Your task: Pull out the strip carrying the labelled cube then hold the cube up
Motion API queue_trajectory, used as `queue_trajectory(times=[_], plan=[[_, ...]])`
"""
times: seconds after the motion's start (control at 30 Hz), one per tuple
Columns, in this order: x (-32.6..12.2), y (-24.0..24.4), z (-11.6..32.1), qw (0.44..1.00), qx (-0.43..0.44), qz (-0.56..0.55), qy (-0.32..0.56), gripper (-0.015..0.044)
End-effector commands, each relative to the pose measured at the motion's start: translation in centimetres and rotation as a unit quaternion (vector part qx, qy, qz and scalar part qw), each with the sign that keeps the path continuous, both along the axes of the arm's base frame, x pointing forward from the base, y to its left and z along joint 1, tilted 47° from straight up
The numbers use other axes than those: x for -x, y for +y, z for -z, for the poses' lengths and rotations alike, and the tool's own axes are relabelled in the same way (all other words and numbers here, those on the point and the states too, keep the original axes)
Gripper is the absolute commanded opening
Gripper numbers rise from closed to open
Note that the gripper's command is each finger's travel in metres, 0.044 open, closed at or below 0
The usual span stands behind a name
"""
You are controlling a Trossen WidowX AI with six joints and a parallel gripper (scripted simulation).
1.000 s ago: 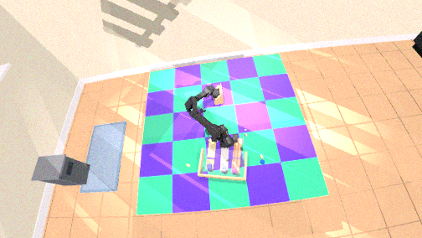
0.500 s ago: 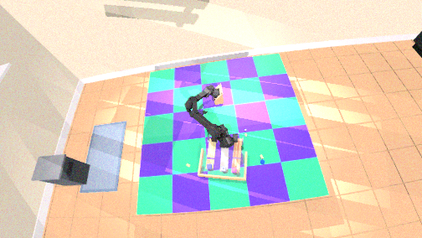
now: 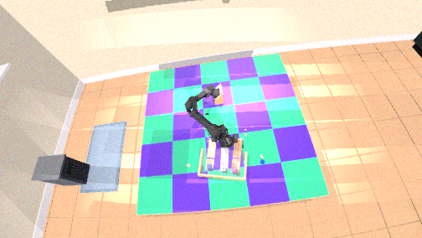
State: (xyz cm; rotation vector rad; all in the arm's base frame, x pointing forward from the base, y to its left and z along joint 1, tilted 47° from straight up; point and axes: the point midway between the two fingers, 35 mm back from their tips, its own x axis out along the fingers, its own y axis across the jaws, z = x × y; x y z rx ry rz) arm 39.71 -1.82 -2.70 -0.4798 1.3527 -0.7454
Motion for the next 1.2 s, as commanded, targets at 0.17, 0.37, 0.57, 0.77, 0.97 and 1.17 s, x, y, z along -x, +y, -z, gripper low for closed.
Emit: queue_trajectory(times=[0.17,0.37,0.57,0.77,0.97,1.17], plan=[[-0.05,-0.21,0.09,1.0,0.003,-0.002,0.002,0.0],[-0.08,-0.25,0.13,1.0,0.003,-0.002,0.002,0.0],[-0.12,-0.29,0.18,1.0,0.003,-0.002,0.002,0.0],[-0.16,-0.32,0.22,1.0,0.003,-0.002,0.002,0.0],[-0.23,-0.35,0.27,1.0,0.003,-0.002,0.002,0.0],[-0.32,-0.38,0.32,1.0,0.003,-0.002,0.002,0.0]])
